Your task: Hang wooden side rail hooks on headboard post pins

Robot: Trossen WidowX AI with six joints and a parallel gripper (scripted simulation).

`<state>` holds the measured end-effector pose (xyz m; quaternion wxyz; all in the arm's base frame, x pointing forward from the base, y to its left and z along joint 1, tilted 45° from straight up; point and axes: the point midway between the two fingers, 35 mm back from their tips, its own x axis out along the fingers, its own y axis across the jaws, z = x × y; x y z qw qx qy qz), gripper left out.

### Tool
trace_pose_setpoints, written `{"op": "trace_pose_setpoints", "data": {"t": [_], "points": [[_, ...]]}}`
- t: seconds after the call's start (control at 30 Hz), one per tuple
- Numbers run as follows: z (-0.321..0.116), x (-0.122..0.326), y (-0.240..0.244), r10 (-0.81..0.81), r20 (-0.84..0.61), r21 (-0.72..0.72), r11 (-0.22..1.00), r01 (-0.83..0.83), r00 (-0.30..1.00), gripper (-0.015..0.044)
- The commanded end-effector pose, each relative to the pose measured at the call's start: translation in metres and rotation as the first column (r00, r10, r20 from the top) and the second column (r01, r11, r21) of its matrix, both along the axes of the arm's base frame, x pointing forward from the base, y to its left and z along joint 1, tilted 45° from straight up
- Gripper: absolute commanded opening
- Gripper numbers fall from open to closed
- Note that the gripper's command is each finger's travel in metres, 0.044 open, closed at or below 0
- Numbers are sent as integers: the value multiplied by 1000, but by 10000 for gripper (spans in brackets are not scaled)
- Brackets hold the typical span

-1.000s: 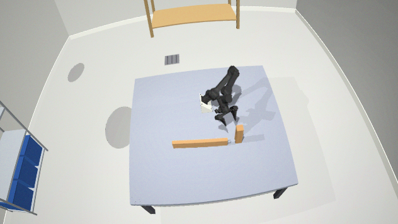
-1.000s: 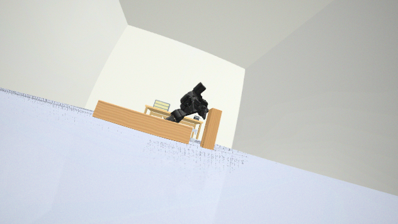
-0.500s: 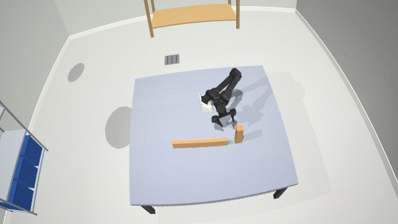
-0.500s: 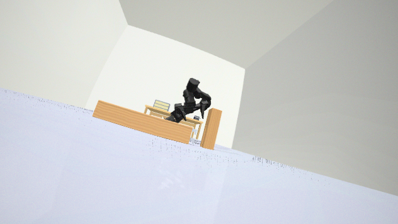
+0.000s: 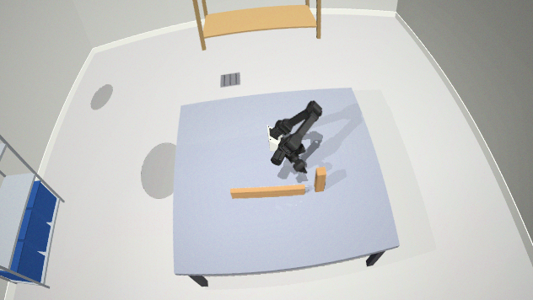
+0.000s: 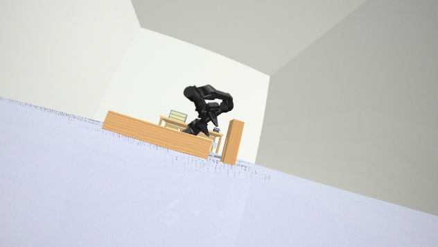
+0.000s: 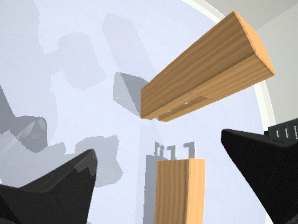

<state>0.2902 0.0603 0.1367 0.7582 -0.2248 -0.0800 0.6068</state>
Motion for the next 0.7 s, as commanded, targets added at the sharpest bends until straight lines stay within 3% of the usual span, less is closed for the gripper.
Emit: {"op": "trace_pose_setpoints", "data": {"t": [0.0, 0.1, 0.27, 0.67], "points": [[-3, 12, -5, -24, -346, 148, 986, 80, 938, 440], [-3, 22, -12, -32, -478, 214, 965, 151, 878, 440], [-2, 33, -16, -26, -573, 267, 939, 216, 819, 440], [-1, 34, -17, -24, -582, 274, 935, 224, 813, 440]]}}
